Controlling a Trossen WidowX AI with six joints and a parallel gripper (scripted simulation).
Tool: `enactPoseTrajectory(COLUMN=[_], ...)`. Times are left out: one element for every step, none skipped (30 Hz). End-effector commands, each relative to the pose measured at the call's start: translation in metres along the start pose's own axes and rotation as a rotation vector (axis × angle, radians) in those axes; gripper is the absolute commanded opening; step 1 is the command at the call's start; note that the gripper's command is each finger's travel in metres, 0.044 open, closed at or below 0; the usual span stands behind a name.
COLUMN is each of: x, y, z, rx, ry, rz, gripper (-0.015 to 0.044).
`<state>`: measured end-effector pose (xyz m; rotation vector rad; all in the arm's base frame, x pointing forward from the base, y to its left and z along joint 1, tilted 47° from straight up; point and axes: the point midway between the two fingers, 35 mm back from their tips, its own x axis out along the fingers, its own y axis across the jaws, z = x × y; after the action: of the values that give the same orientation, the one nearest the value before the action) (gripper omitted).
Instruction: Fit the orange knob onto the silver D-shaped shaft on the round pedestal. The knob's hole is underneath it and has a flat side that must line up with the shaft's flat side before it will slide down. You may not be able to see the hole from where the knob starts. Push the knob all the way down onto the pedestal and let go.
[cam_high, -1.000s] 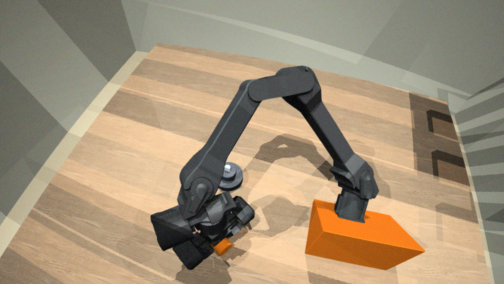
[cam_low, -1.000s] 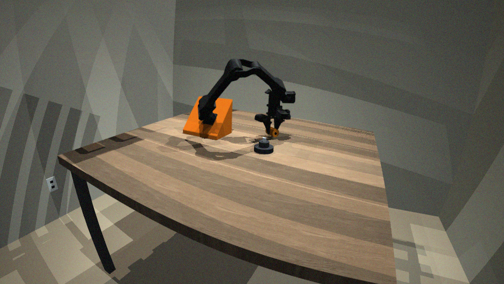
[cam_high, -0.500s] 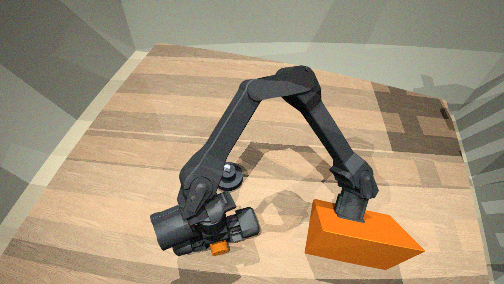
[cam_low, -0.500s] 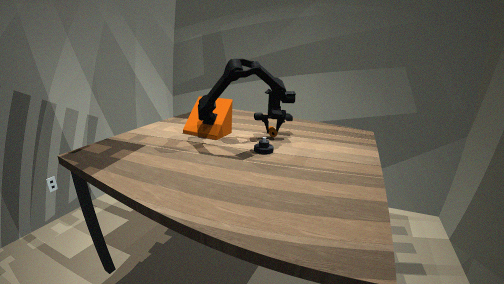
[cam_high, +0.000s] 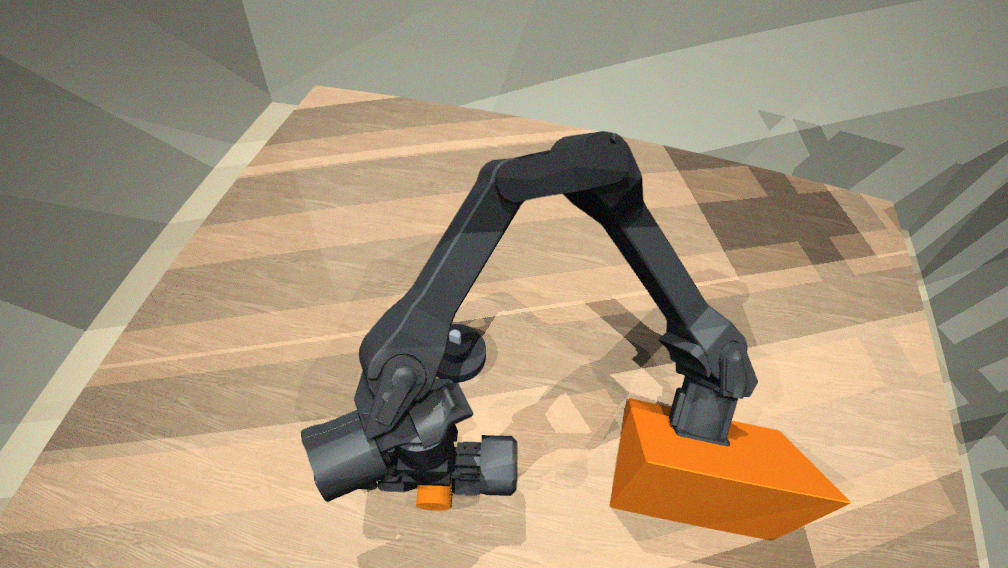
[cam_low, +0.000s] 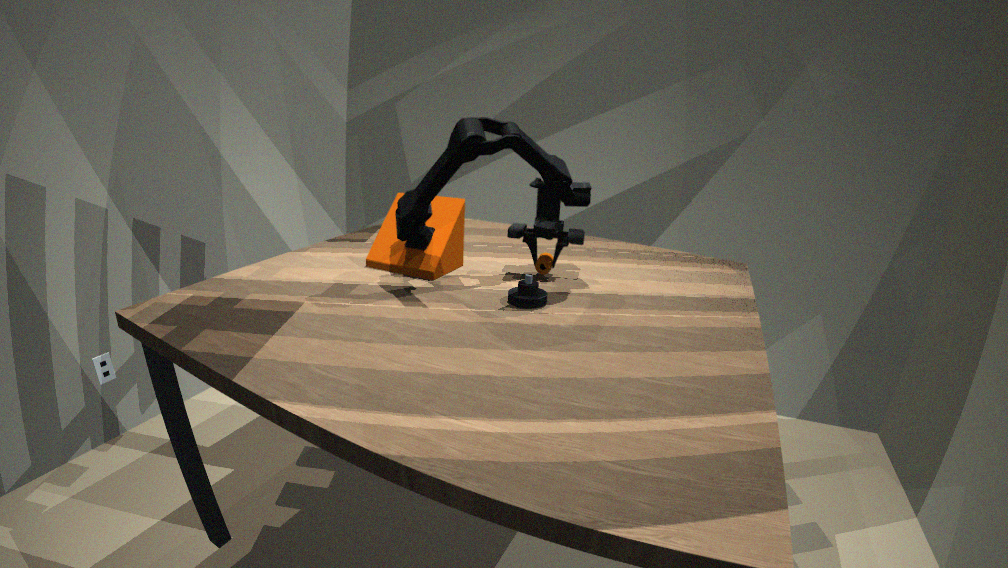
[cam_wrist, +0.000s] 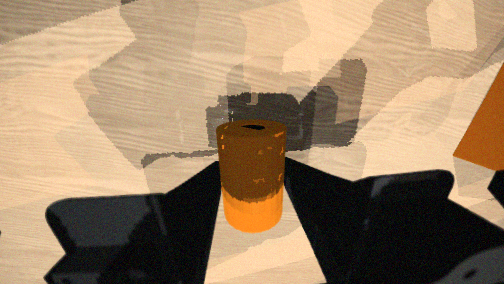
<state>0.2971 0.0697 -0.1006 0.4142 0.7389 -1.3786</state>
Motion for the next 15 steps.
enactPoseTrajectory(x=[-0.0011,-0.0011,-0.0011,-0.0011,-0.0011,-0.0011,-0.0011,-0.0011,-0.0011,-0.0011,-0.0011,-0.0011,-0.0011,-0.0011,-0.0011], y=[-0.0001,-0.0001,-0.0001,-0.0001,-0.0001,-0.0001,-0.0001,-0.0001,-0.0001,-0.0001,-0.0001,-0.0001,-0.0001,-0.0001,-0.0001], z=[-0.0009,-0.0009,-0.0009,-0.0009,-0.0009,-0.0009,-0.0009,-0.0009,-0.0009,-0.0009,-0.0009,-0.0009,-0.0009,-0.0009,-0.0009], rx=[0.135,0.17,0.205,0.234,0.251,0.257,0.257,0.257,0.257,0.257,0.263,0.28,0.309,0.344,0.379], ry=[0.003,0.003,0.003,0.003,0.003,0.003,0.003,0.003,0.003,0.003,0.003,0.003,0.003,0.003,0.003], rz=[0.001,0.0,0.0,0.0,0.0,0.0,0.0,0.0,0.0,0.0,0.0,0.0,0.0,0.0,0.0], gripper=[0.0181,0.0181,0.0181,0.0181,0.0181,0.0181,0.0181,0.0181,0.0181,0.0181,0.0181,0.0181,0.0181,0.0181,0.0181])
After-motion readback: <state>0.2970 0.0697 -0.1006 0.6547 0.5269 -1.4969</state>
